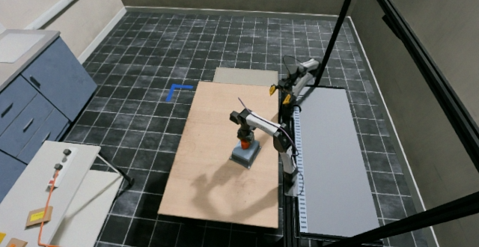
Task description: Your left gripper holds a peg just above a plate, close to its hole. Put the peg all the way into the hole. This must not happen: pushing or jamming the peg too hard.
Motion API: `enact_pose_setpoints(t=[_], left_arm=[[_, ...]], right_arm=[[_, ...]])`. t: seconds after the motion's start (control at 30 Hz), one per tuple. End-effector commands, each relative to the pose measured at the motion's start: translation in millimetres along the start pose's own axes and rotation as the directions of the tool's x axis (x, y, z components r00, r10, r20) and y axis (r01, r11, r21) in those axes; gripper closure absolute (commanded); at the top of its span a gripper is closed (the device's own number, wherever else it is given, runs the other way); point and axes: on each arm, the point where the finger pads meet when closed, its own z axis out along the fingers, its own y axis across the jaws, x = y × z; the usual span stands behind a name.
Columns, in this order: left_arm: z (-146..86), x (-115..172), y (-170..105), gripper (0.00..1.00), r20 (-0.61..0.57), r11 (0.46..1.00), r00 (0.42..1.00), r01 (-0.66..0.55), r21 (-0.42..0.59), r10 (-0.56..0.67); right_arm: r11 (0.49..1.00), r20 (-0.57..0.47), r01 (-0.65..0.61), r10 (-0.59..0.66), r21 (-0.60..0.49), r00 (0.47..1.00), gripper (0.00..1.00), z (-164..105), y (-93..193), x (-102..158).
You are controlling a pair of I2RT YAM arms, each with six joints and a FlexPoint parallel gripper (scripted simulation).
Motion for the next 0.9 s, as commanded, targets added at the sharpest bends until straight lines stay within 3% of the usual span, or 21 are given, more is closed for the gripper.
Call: enact_pose_setpoints(t=[0.0,0.87], left_arm=[[-19,1,2,0.67,0.01,0.998,1.0,0.005,-0.057,-0.005],[-11,4,7,0.67,0.022,0.996,1.0,0.01,-0.086,-0.008]], right_arm=[[1.0,-0.019,-0.012,0.012,0.005,1.0,0.0,2,-1,6],[1.0,-0.019,-0.012,0.012,0.005,1.0,0.0,2,-1,6]])
